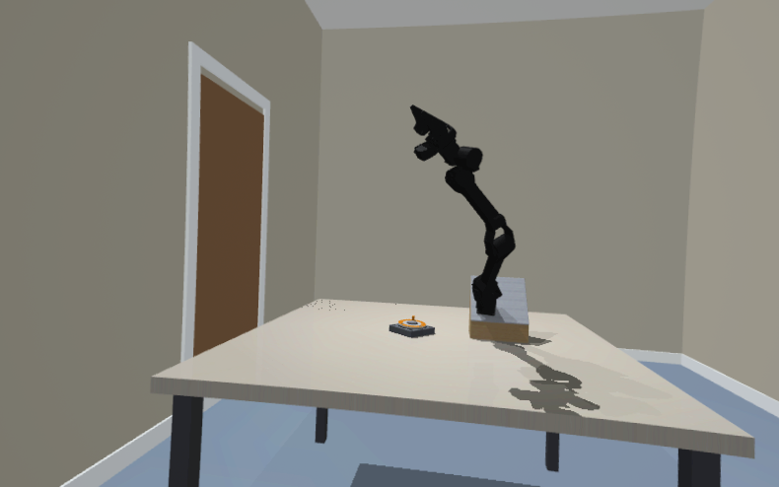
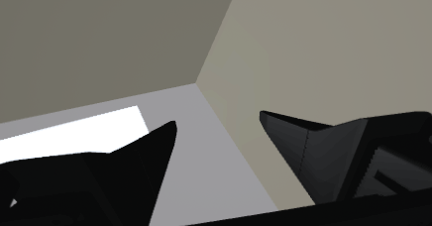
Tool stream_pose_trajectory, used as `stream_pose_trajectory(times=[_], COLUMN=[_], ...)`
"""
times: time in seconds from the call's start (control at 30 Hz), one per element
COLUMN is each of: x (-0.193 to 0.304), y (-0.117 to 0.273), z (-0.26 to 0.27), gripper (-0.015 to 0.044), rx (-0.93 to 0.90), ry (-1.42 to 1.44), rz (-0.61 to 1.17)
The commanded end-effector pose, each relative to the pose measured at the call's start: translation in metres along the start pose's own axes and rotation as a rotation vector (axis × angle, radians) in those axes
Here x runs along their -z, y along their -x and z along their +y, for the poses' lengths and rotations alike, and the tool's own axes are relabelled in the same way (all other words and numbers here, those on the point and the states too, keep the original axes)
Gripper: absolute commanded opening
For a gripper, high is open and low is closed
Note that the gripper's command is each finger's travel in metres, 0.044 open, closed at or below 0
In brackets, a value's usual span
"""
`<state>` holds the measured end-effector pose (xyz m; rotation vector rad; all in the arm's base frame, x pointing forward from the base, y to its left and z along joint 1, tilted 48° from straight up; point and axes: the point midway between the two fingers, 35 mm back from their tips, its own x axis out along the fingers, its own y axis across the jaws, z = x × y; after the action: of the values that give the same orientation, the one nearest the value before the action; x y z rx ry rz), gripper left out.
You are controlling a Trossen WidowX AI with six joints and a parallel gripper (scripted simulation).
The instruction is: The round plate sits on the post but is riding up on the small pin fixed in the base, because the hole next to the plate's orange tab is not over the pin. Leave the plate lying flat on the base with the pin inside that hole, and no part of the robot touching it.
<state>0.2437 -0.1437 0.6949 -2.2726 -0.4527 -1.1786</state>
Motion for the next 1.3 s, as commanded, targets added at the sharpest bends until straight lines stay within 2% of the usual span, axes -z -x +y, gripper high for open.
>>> stream_pose_trajectory(times=[0.0,0.07,0.27,0.47,0.53,0.67,0.77,0.8,0.87,1.03,1.1,1.13,1.27], x=[-0.004,-0.036,-0.079,-0.169,-0.19,-0.256,-0.297,-0.302,-0.335,-0.39,-0.401,-0.411,-0.427], y=[0.001,0.01,0.032,0.101,0.121,0.193,0.248,0.254,0.302,0.401,0.426,0.455,0.527], z=[0.009,0.073,0.141,0.238,0.255,0.291,0.302,0.303,0.302,0.276,0.264,0.247,0.186], gripper=[0.0374,0.0321,0.0164,0.0006,0.0,0.0,0.0,0.0,0.0,0.0,0.0,0.0,0.0], rx=[-0.024,-0.198,-0.403,-0.801,-0.895,-1.211,-1.44,-1.467,-1.673,-2.139,-2.268,-2.434,-2.935], ry=[-0.025,-0.203,-0.409,-0.794,-0.874,-1.111,-1.26,-1.276,-1.389,-1.576,-1.609,-1.639,-1.632], rz=[-0.01,-0.074,-0.137,-0.199,-0.206,-0.22,-0.211,-0.21,-0.194,-0.113,-0.079,-0.028,0.182])
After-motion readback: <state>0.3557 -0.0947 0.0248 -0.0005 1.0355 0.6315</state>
